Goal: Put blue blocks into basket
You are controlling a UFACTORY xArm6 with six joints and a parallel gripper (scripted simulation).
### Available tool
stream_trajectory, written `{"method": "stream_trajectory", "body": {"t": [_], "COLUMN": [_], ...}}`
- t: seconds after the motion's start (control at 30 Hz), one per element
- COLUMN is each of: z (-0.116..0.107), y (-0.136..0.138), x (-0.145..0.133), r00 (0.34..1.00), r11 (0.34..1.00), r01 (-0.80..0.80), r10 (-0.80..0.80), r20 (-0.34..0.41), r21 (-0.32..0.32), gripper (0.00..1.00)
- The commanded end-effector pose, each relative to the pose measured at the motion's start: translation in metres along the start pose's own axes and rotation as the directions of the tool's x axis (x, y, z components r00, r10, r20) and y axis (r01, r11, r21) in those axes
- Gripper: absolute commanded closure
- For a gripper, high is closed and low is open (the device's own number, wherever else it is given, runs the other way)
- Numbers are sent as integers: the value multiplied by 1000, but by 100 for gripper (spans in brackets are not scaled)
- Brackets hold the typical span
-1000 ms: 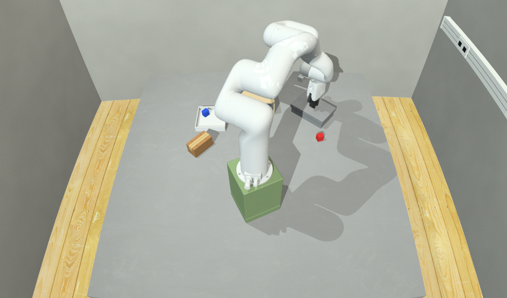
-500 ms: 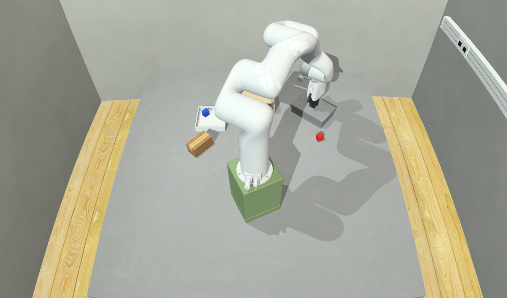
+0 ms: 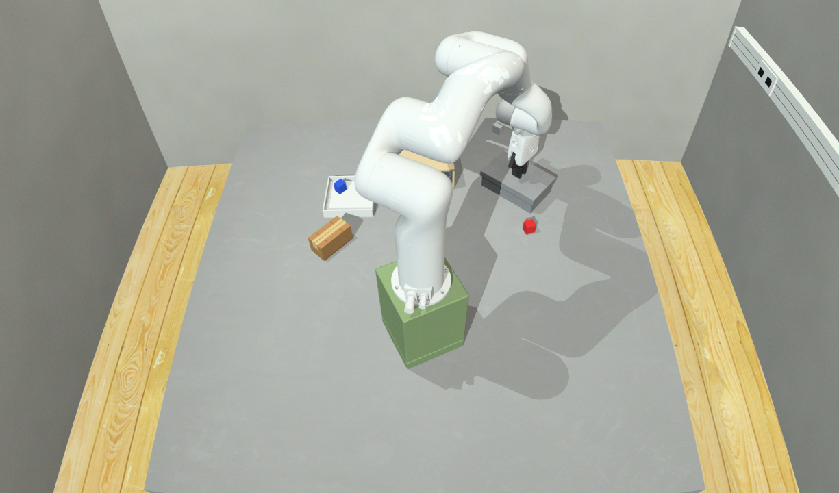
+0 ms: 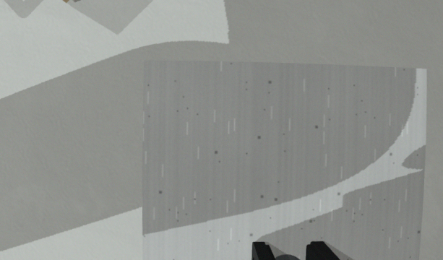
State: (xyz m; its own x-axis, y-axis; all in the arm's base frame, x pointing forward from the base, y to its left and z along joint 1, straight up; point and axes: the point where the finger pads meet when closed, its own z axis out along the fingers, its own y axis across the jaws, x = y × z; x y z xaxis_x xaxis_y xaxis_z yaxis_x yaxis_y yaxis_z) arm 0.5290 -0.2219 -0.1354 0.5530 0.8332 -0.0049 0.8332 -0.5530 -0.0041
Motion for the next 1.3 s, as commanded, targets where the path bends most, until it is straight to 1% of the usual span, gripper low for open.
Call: {"method": "stream_trajectory", "body": {"t": [0.0, 0.07, 0.13, 0.57, 0.63, 0.97, 1.13, 1.27], "z": [-14, -14, -19, -62, -62, -93, -102, -105], "y": [4, 4, 4, 4, 4, 3, 3, 3], "x": [1, 1, 1, 1, 1, 1, 1, 1], "r00": [1000, 1000, 1000, 1000, 1000, 1000, 1000, 1000], "r11": [1000, 1000, 1000, 1000, 1000, 1000, 1000, 1000], "r01": [0, 0, 0, 0, 0, 0, 0, 0], "r10": [0, 0, 0, 0, 0, 0, 0, 0], "r20": [-2, -2, -2, -2, -2, -2, -2, -2], "r21": [-11, -11, -11, -11, -11, -11, -11, -11], "gripper": [100, 100, 100, 100, 100, 100, 100, 100]}}
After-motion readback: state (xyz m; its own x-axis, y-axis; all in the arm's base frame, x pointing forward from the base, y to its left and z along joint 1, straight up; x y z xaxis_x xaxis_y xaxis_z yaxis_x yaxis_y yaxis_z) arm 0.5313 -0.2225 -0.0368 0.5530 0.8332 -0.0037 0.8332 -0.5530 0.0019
